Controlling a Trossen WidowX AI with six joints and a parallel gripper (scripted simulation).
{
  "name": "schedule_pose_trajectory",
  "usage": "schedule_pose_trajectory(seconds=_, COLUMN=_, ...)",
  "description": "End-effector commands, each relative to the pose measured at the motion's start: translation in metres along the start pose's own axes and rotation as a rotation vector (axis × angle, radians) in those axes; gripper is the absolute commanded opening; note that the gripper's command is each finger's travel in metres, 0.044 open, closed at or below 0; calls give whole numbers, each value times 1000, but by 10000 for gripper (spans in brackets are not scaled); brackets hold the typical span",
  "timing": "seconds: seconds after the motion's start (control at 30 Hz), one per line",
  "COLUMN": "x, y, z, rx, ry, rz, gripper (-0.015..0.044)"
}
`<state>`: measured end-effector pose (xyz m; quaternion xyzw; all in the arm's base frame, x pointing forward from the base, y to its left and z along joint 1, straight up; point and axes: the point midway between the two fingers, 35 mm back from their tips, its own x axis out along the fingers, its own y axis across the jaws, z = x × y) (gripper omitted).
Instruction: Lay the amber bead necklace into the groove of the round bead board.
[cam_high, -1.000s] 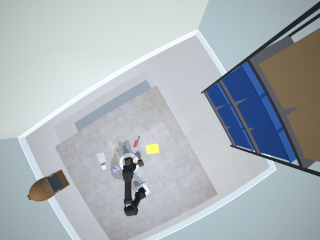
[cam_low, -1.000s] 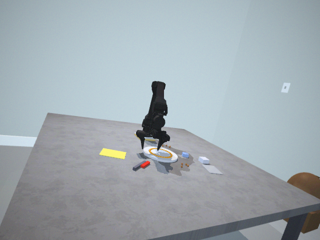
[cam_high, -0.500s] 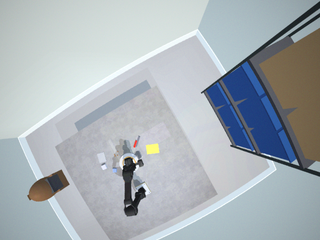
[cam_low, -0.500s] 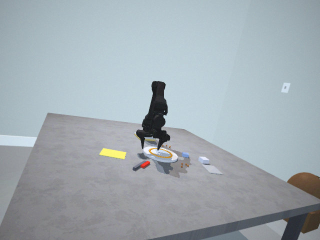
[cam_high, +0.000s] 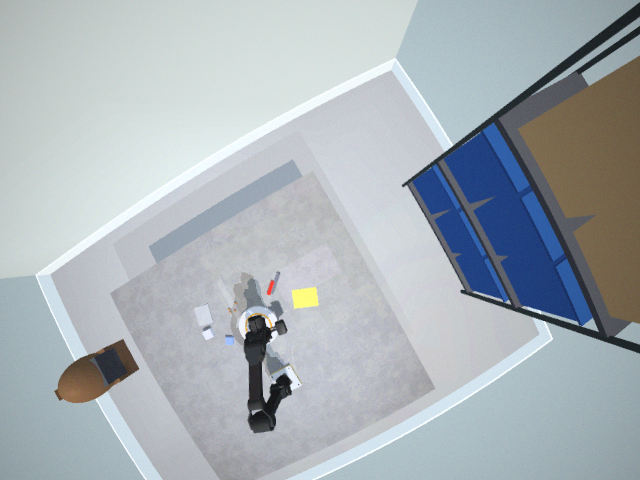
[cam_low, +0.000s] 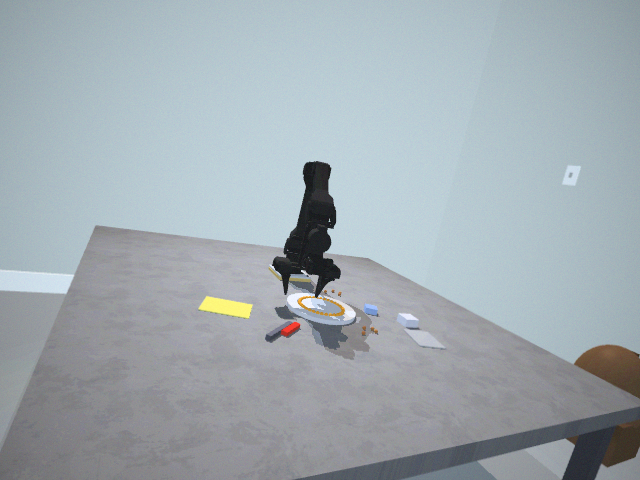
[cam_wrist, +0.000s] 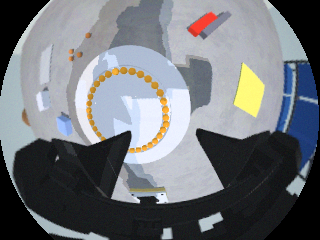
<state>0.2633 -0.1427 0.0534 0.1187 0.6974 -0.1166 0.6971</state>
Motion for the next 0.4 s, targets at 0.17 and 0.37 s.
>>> schedule_pose_trajectory(seconds=0.17, x=-72, y=0, z=0, rx=0, ry=-26, rz=-4, gripper=440)
schedule_pose_trajectory(seconds=0.37, x=-72, y=0, z=0, rx=0, ry=-26, rz=-4, gripper=440)
